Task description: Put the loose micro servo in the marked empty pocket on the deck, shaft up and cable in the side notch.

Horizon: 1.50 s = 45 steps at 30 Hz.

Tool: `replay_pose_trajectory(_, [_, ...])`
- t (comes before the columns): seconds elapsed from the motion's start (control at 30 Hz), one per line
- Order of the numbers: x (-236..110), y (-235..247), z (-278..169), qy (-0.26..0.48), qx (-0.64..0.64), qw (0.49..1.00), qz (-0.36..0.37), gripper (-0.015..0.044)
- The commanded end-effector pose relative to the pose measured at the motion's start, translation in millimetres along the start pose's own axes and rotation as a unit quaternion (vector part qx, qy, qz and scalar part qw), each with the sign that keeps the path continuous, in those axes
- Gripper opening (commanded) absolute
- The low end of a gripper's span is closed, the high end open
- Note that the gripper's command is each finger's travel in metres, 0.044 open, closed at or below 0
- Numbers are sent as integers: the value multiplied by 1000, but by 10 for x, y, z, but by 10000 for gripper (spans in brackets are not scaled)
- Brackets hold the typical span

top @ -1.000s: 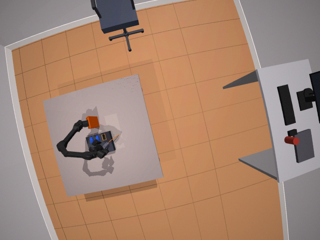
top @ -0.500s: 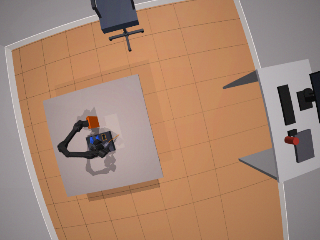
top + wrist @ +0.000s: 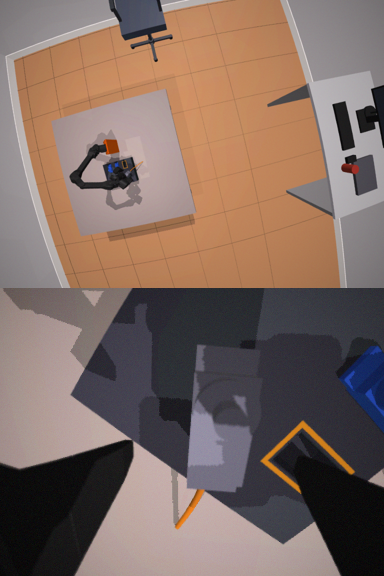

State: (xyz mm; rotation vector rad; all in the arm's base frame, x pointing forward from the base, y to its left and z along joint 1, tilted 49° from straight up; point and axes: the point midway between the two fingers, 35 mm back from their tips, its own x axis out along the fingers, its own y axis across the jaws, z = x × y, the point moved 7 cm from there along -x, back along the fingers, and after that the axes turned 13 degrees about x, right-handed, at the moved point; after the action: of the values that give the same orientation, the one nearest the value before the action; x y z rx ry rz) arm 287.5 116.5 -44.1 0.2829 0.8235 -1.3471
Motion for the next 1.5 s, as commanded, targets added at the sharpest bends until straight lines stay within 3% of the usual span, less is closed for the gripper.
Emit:
replay_pose_trajectory(0.0, [35, -9, -12, -4, -6, 1000, 0, 387])
replay_pose_trajectory(0.33, [35, -9, -12, -4, -6, 1000, 0, 125])
replay_pose_trajectory(0.53, [35, -9, -12, -4, -6, 1000, 0, 85])
replay_pose_trajectory(0.63, [-31, -6, -13, -4, -6, 1000, 0, 6])
replay_pose_trajectory(0.83, [-261, -87, 2, -3, -6, 1000, 0, 0])
replay_pose_trajectory(1.47, [-266, -165, 11, -3, -6, 1000, 0, 0])
